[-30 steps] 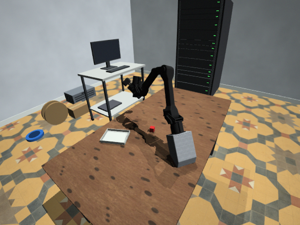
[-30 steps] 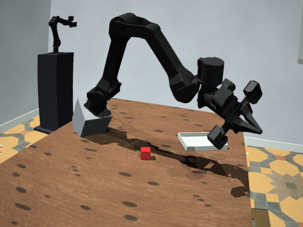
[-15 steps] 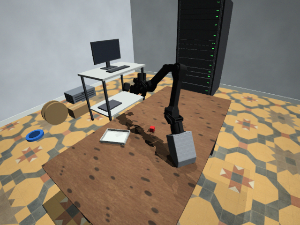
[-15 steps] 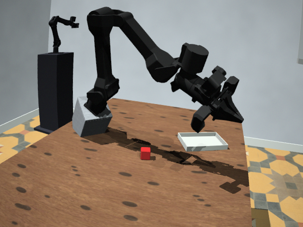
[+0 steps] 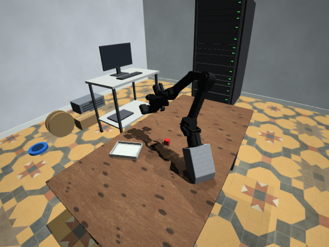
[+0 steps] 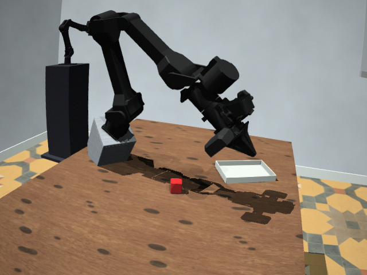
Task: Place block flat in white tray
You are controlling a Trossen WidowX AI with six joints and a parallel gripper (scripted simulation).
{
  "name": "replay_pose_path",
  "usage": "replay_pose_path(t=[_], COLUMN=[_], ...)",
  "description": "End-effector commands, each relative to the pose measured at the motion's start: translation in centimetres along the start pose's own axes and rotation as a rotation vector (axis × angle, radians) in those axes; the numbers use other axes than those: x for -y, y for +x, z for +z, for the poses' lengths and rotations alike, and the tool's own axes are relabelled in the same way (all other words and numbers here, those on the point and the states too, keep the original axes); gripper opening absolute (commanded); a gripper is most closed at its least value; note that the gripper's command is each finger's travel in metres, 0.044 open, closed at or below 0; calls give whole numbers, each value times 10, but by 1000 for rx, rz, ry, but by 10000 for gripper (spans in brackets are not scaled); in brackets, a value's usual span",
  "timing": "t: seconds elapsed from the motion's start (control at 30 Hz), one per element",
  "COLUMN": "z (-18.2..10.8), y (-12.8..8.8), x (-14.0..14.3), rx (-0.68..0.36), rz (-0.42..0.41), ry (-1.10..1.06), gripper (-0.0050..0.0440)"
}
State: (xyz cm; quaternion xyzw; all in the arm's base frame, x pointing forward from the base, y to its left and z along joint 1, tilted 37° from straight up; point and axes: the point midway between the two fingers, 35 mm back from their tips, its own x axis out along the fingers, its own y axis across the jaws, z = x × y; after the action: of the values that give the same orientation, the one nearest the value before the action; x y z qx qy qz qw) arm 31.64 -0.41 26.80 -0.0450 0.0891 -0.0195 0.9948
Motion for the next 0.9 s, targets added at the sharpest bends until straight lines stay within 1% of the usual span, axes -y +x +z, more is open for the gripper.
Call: replay_pose_path(t=[0.0, 0.03, 0.07, 0.1, 0.13, 0.23, 0.3, 0.33, 0.4, 0.43, 0.5, 0.6, 0.7, 0.77, 0.87], z=[-31, -37, -51, -55, -69, -71, -100, -100, -122, -123, -141, -159, -170, -170, -174], y=[-6, -6, -9, -9, -13, -14, -24, -24, -35, -36, -47, -61, -71, -71, -75], x=[-1, -1, -1, -1, -1, -1, 1, 1, 3, 3, 5, 9, 11, 11, 12], rx=[-136, -162, -222, -239, -303, -312, -444, -445, -552, -560, -654, -759, -823, -823, -853], rz=[-21, -23, -27, -28, -31, -31, -31, -31, -27, -26, -18, -4, 7, 7, 13], ry=[-74, -88, -122, -131, -169, -175, -259, -260, -332, -338, -406, -487, -538, -538, -563], gripper=[0, 0, 0, 0, 0, 0, 0, 0, 0, 0, 0, 0, 0, 0, 0])
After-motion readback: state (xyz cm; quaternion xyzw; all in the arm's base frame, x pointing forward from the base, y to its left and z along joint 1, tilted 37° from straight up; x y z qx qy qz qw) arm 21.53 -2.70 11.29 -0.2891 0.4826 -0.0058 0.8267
